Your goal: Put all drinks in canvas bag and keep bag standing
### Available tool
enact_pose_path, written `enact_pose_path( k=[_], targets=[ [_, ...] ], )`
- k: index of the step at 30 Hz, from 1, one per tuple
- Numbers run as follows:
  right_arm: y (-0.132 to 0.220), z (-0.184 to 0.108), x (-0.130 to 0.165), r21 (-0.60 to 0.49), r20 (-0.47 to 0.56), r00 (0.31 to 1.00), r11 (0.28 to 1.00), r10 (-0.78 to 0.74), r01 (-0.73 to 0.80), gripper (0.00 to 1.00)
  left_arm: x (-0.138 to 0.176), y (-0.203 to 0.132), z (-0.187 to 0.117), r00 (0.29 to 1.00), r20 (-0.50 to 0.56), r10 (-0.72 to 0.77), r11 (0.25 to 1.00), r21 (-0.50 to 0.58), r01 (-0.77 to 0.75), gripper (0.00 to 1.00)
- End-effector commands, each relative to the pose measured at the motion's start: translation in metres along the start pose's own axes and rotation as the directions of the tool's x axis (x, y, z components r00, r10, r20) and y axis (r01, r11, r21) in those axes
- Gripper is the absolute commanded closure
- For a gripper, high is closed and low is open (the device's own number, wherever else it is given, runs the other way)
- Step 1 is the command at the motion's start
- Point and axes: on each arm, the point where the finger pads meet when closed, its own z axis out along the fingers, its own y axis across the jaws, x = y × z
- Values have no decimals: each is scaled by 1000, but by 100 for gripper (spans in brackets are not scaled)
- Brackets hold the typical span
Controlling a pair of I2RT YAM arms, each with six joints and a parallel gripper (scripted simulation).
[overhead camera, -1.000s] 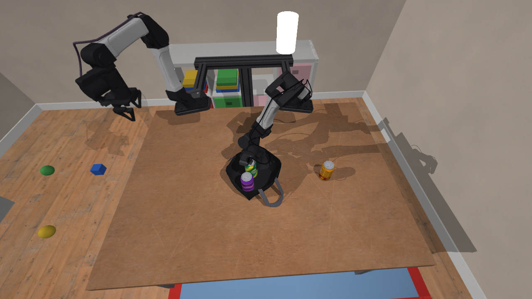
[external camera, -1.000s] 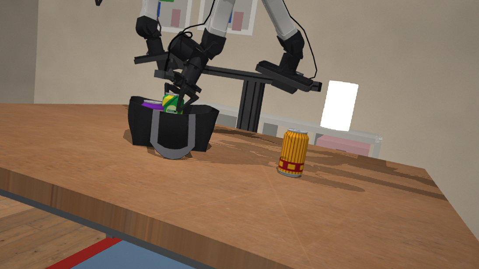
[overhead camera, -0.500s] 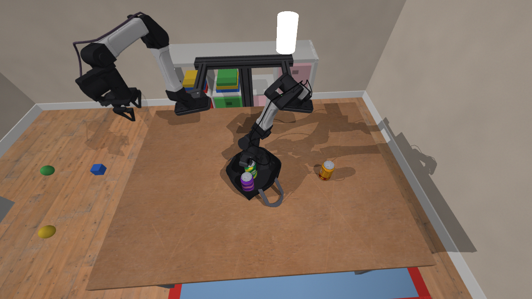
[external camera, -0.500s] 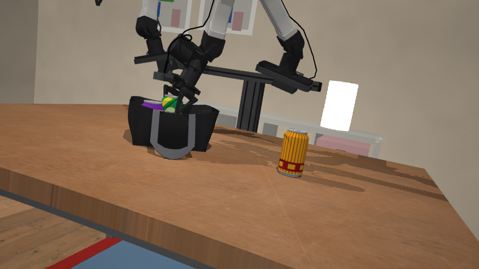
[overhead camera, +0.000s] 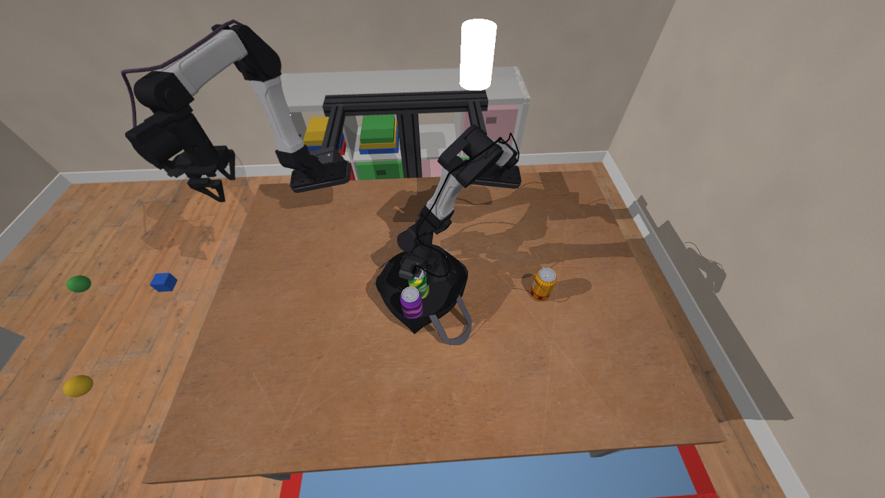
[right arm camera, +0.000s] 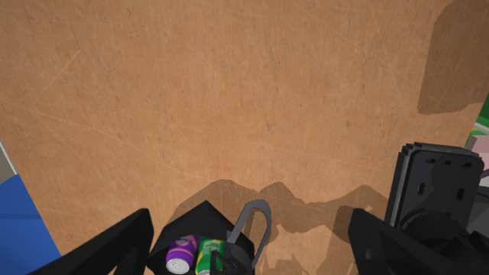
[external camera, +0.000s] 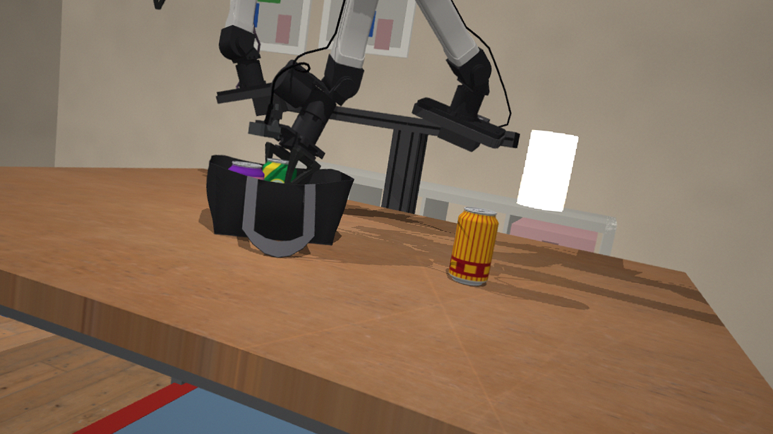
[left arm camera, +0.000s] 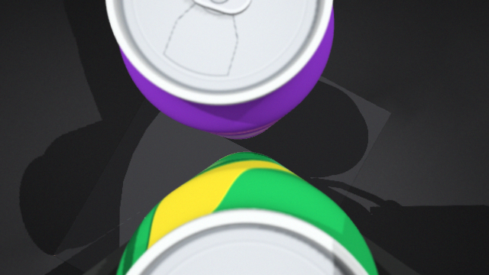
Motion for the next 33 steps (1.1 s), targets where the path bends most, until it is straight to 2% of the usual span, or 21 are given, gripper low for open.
enact_pose_path(
  k=[1,8,11,13,15,20,21,33],
  targets=[
    [5,-5,-2,-29,24,1000,1000,1,0,14,-27,-12,2,995,91,-32,999,34,29,30],
    [5,-5,-2,-29,24,1000,1000,1,0,14,-29,-3,7,994,96,-47,999,16,45,30],
    [5,-5,-2,-29,24,1000,1000,1,0,14,-29,-12,5,994,101,-35,999,36,32,30],
    [5,-5,-2,-29,24,1000,1000,1,0,14,-23,-3,14,995,88,-42,999,4,41,30],
    [5,-5,-2,-29,24,1000,1000,1,0,14,-33,-10,4,993,113,-37,999,20,35,30],
    [5,-5,-2,-29,24,1000,1000,1,0,14,-35,-15,3,993,116,-36,999,38,31,30],
    [5,-5,-2,-29,24,1000,1000,1,0,14,-35,-14,3,992,118,-36,999,31,32,16],
    [5,-5,-2,-29,24,1000,1000,1,0,14,-31,-10,5,993,108,-38,999,25,36,16]
  ],
)
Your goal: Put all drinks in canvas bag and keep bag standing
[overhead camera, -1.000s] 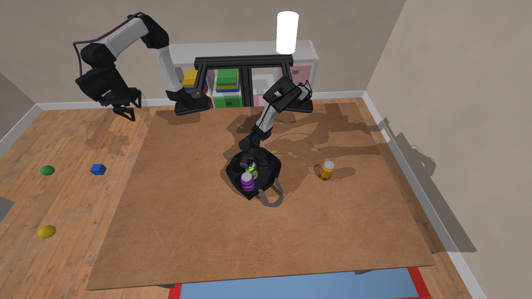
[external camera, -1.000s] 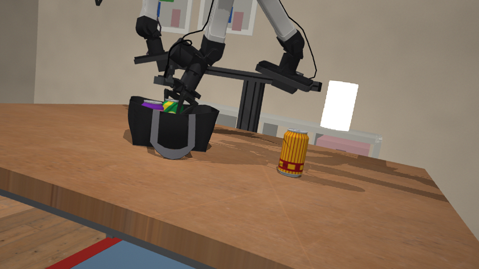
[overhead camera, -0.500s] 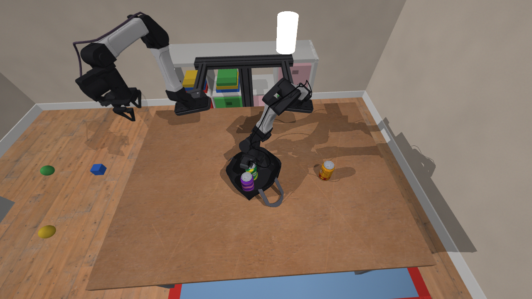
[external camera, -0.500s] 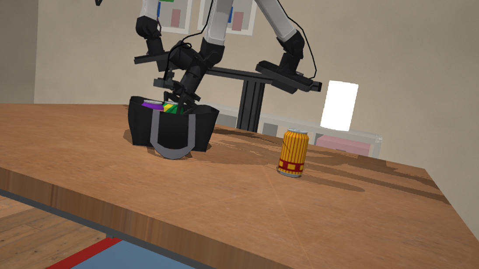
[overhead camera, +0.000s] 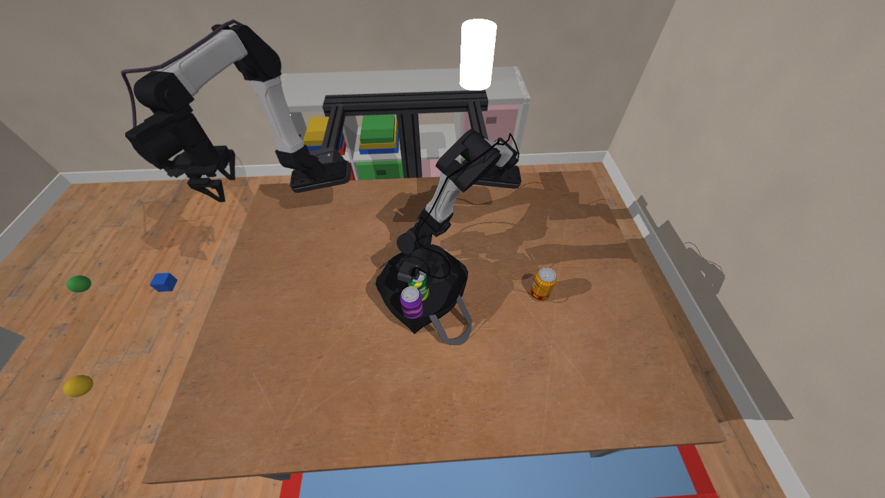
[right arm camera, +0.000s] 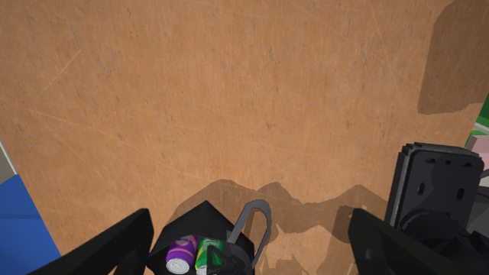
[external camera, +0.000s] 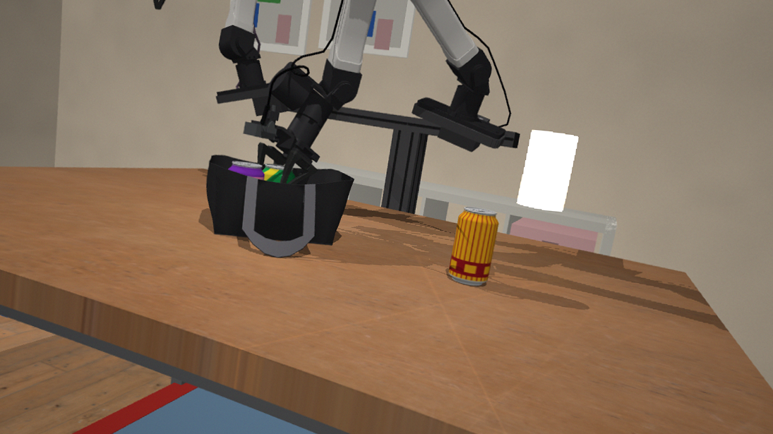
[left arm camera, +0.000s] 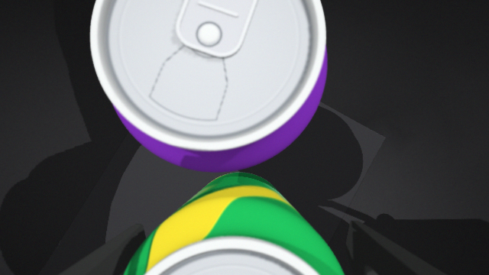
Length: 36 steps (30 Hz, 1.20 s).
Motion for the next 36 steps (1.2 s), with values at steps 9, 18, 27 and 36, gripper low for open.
enact_pose_path(
  k=[9,18,27,36],
  targets=[
    [5,-5,-2,-29,24,1000,1000,1,0,14,-22,-6,-4,998,66,-17,1000,13,16,14],
    [5,-5,-2,-29,24,1000,1000,1,0,14,-22,-6,-4,998,66,-17,1000,13,16,14],
    [5,-5,-2,-29,24,1000,1000,1,0,14,-14,-1,-28,1000,1,3,1000,-6,-3,14],
    [5,-5,-2,-29,24,1000,1000,1,0,14,-23,-1,-46,1000,8,0,1000,-5,0,14]
  ],
)
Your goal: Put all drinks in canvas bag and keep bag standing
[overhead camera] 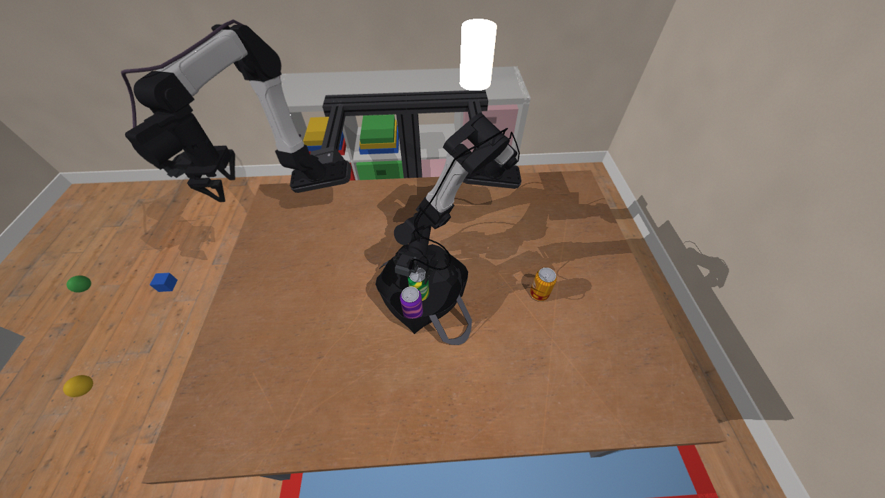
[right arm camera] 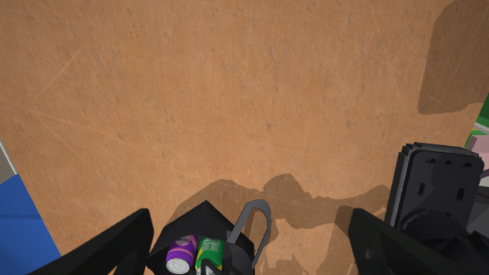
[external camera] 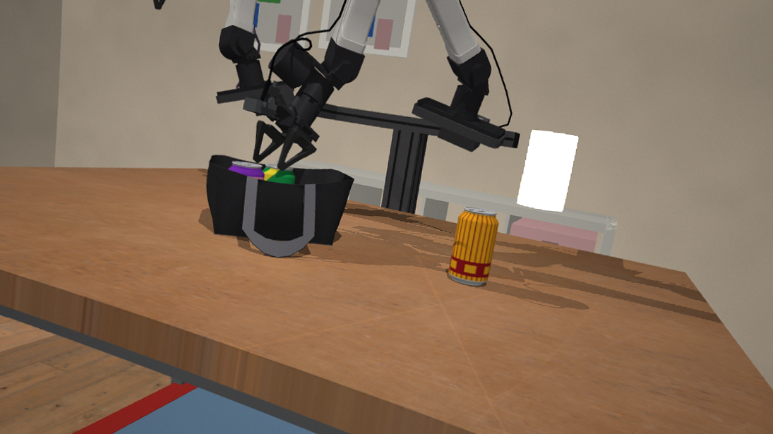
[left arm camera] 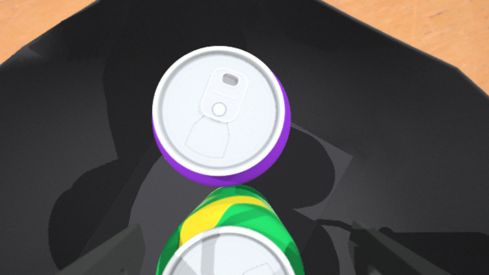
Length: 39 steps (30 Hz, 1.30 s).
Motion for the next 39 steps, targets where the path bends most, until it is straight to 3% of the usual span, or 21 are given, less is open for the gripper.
enact_pose_path(
  k=[1,39],
  targets=[
    [5,-5,-2,-29,24,1000,1000,1,0,14,8,3,-17,999,-47,23,1000,-20,-24,14],
    [5,-5,-2,-29,24,1000,1000,1,0,14,-62,-5,-103,1000,10,-11,1000,0,11,14]
  ],
)
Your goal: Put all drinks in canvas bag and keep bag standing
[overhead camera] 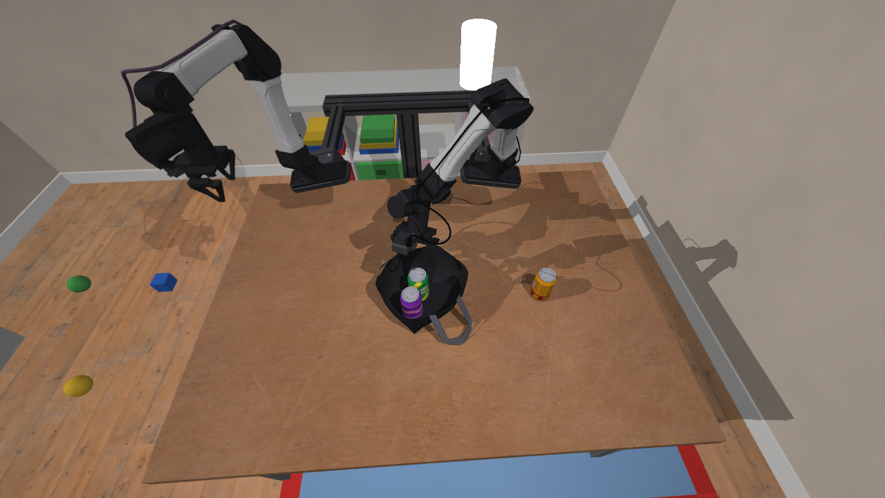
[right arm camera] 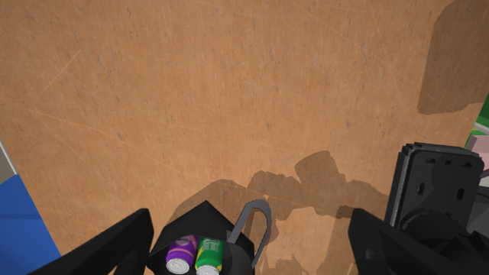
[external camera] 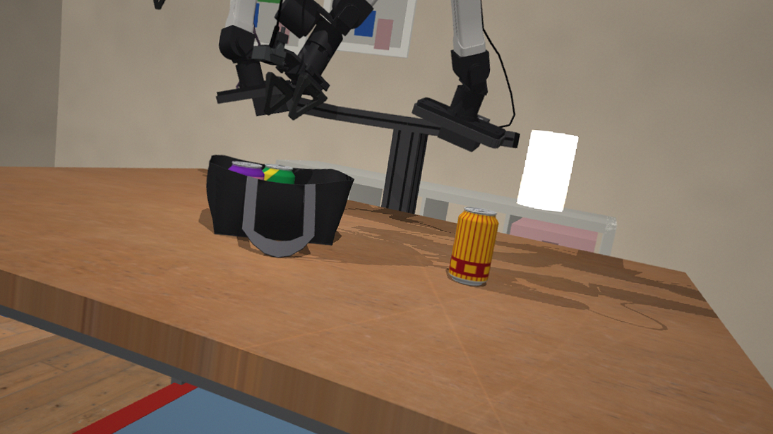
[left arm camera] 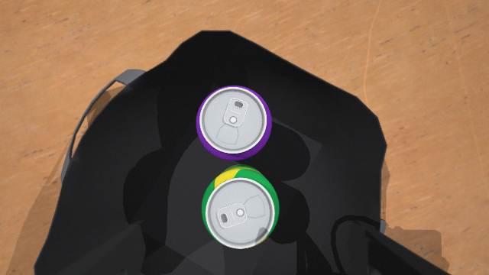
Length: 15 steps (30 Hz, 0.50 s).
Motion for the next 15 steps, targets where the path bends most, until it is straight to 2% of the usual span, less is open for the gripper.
enact_pose_path(
  k=[1,5,15],
  targets=[
    [5,-5,-2,-29,24,1000,1000,1,0,14,-16,-4,-13,1000,26,-13,1000,3,13,14],
    [5,-5,-2,-29,24,1000,1000,1,0,14,2,6,-5,1000,-11,-9,1000,-13,8,14],
    [5,-5,-2,-29,24,1000,1000,1,0,14,-4,0,1,1000,14,-15,1000,1,15,14]
  ],
)
